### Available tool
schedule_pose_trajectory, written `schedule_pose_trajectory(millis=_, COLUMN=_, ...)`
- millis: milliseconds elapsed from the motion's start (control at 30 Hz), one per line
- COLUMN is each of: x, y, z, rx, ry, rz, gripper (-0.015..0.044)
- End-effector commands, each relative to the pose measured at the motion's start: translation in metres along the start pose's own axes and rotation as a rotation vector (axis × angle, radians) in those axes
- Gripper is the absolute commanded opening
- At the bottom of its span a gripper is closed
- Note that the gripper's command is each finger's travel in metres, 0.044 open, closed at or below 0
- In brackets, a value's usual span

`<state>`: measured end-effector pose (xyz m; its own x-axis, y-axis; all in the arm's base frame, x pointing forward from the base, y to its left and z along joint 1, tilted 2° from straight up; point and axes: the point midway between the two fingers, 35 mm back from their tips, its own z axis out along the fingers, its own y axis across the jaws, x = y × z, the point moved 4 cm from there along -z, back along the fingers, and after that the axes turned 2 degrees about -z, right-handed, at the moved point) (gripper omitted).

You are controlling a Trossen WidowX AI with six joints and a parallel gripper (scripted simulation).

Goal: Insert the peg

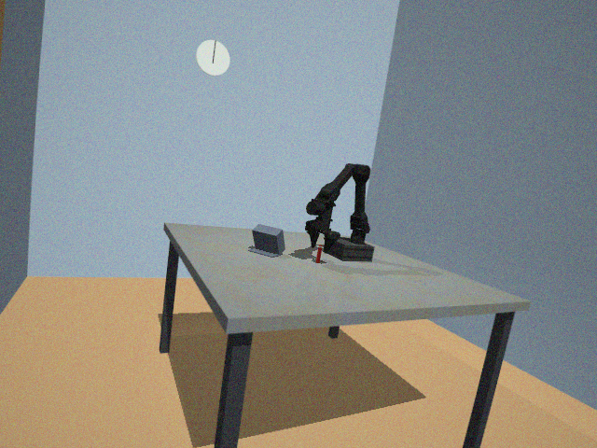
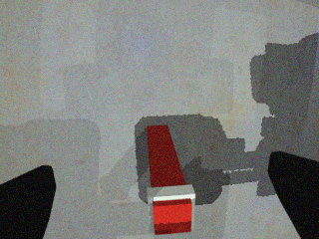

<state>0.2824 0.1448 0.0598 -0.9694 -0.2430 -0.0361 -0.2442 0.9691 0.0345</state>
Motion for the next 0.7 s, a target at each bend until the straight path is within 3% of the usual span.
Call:
schedule_pose_trajectory(millis=0, x=0.003, y=0.000, z=0.008, rx=-0.001, ry=0.013, rz=-0.002, gripper=0.0440)
schedule_pose_trajectory(millis=367, x=0.005, y=-0.001, z=0.019, rx=-0.001, ry=0.013, rz=-0.002, gripper=0.0440)
schedule_pose_trajectory(millis=667, x=0.002, y=0.000, z=0.016, rx=0.001, ry=0.005, rz=-0.001, gripper=0.0204)
